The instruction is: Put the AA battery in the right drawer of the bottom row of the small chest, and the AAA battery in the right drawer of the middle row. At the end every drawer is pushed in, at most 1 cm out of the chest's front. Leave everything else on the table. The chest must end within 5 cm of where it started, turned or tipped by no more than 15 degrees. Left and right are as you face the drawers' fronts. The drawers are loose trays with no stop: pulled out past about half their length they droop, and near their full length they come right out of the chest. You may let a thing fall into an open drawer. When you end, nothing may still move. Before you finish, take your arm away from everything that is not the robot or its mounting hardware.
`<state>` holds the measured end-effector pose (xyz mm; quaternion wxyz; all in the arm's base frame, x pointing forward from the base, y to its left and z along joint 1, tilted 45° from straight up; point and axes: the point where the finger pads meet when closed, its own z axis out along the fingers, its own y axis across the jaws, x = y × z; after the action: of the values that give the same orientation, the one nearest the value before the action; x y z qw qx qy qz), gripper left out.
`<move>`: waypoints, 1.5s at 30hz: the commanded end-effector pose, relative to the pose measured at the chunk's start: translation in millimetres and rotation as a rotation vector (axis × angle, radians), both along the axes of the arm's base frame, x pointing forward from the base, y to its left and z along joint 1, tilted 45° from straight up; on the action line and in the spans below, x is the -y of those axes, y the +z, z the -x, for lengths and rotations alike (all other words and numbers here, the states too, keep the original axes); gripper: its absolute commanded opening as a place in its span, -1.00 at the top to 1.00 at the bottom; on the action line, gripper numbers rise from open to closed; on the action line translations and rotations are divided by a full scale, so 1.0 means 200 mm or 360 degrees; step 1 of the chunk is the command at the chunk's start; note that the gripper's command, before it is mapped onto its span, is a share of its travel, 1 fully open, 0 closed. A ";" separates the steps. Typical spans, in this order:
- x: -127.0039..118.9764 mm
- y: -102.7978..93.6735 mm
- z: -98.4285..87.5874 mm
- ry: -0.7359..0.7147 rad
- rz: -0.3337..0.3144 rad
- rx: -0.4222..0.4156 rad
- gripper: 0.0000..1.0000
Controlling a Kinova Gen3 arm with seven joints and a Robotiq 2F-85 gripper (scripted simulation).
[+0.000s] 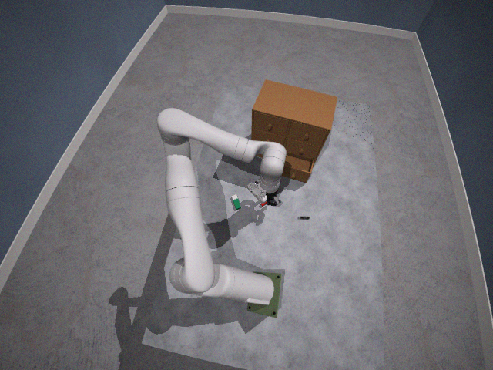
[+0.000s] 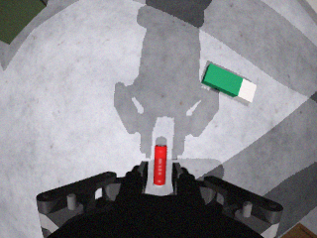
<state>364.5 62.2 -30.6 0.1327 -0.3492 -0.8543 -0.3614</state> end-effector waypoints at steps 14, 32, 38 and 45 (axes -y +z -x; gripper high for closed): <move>-0.07 -0.07 0.00 -0.0001 0.0001 0.0001 0.42; -0.07 -0.07 0.00 -0.0001 0.0001 0.0001 0.42; -0.07 -0.07 0.00 -0.0001 0.0001 0.0001 0.82; -0.07 -0.07 0.00 -0.0001 0.0001 0.0001 0.82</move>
<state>364.9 76.8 -45.1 0.1328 -0.3492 -0.8543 -0.3614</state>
